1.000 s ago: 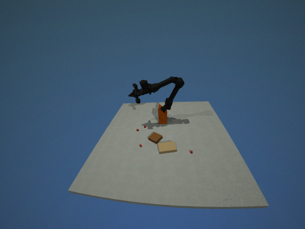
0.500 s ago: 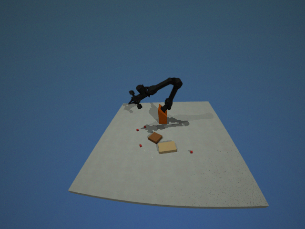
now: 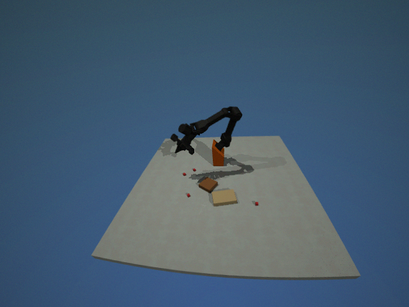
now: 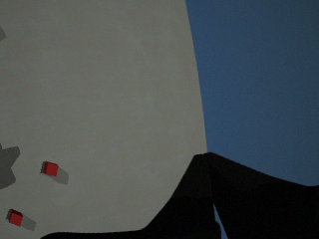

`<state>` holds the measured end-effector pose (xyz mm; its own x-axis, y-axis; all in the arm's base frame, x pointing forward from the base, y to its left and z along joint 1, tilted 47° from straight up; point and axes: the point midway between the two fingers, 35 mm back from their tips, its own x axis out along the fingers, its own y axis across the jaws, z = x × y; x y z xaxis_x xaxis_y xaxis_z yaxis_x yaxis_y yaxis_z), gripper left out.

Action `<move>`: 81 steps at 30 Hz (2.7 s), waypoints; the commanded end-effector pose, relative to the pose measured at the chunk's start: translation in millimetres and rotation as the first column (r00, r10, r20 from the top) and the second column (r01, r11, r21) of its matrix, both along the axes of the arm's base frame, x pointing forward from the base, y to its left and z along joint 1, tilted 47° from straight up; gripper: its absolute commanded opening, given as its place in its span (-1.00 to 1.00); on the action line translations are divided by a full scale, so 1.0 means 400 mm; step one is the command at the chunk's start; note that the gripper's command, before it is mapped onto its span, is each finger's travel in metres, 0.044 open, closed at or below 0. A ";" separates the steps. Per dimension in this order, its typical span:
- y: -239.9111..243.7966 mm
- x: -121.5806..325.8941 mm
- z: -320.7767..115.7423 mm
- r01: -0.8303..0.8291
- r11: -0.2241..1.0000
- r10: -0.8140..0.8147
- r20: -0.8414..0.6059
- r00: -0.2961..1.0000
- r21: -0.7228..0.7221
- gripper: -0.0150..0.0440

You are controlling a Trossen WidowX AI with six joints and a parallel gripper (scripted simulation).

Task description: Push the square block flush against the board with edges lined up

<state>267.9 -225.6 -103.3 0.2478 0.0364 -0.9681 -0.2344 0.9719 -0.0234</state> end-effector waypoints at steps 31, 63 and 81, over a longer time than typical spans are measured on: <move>0.496 0.092 -0.072 -0.770 0.447 0.738 0.298 0.605 0.455 -0.49; 0.659 0.100 -0.136 -0.793 0.384 0.750 0.341 0.567 0.474 -0.49; 0.697 0.126 -0.100 -0.793 0.384 0.750 0.341 0.567 0.474 -0.49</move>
<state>316.9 46.4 -146.0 -0.1003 0.7180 -0.6888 -0.9081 0.2169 0.3583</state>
